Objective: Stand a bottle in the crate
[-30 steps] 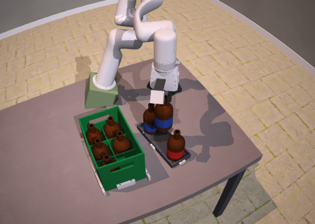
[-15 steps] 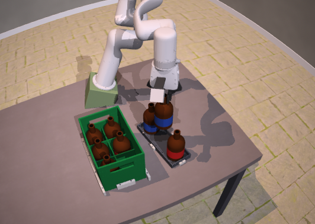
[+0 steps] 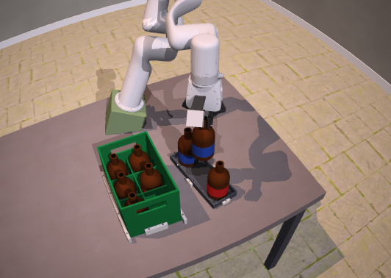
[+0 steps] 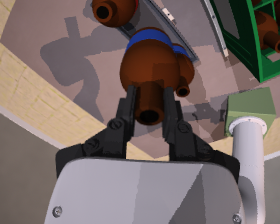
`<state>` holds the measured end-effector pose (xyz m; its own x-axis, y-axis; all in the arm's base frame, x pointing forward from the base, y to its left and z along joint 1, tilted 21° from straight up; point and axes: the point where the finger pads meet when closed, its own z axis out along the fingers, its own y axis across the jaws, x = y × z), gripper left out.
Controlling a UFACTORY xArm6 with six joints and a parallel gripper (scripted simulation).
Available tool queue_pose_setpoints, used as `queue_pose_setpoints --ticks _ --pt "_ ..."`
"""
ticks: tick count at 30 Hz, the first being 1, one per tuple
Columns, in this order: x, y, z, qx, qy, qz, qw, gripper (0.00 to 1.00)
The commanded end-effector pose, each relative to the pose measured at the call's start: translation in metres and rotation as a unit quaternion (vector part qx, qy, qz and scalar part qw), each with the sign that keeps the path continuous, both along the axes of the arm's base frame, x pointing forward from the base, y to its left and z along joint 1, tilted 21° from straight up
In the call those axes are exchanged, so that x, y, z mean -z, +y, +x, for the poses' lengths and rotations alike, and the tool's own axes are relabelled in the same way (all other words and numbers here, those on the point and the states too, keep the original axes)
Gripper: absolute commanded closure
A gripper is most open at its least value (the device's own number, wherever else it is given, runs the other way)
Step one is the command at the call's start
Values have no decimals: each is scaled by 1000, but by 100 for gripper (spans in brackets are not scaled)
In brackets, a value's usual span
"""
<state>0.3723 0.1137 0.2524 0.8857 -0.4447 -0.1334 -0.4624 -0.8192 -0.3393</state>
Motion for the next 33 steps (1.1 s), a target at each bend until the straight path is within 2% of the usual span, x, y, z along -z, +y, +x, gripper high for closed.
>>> queue_pose_setpoints --ticks 1,15,33 --pt "-2 0 1 0 -2 0 1000 100" --pt "-5 -2 1 0 -2 0 1000 100" --pt "-21 -8 0 0 -2 0 1000 100"
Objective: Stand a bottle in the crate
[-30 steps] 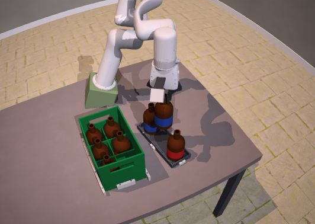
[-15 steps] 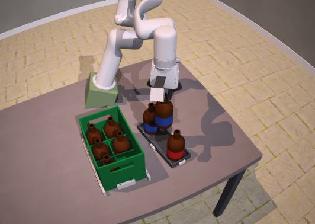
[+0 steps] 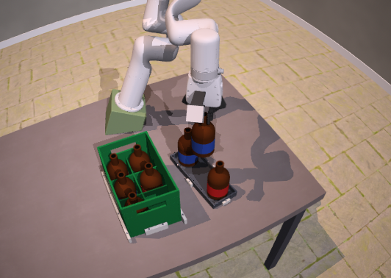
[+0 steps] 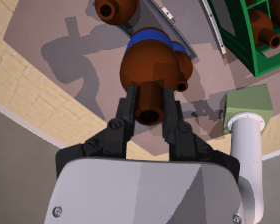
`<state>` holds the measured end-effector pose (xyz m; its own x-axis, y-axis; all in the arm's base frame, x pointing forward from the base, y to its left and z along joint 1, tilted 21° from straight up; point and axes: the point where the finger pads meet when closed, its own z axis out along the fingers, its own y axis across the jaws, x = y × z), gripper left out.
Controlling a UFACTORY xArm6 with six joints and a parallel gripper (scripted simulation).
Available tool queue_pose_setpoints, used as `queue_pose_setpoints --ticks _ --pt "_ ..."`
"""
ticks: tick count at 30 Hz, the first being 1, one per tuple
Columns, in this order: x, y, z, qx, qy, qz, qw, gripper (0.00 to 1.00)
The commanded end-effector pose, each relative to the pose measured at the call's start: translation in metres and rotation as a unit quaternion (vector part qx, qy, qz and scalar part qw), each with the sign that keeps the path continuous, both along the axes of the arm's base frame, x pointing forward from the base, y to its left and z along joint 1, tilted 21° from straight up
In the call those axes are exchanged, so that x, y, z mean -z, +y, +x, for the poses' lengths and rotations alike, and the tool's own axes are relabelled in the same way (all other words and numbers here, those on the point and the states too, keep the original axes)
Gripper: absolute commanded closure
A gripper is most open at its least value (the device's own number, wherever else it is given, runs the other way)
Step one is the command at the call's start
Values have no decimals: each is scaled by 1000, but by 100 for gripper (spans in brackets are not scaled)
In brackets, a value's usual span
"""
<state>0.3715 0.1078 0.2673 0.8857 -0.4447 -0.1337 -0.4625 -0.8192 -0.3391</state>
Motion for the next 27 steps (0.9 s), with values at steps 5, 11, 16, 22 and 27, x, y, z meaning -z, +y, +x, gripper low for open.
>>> queue_pose_setpoints --ticks 5,11,16,22,27 --pt "-11 -4 1 0 -2 0 1000 100" --pt "-15 -6 0 0 -2 0 1000 100" --pt "-20 -7 0 0 -2 0 1000 100" --pt "-23 -8 0 0 -2 0 1000 100" --pt "-24 -9 0 0 -2 0 1000 100"
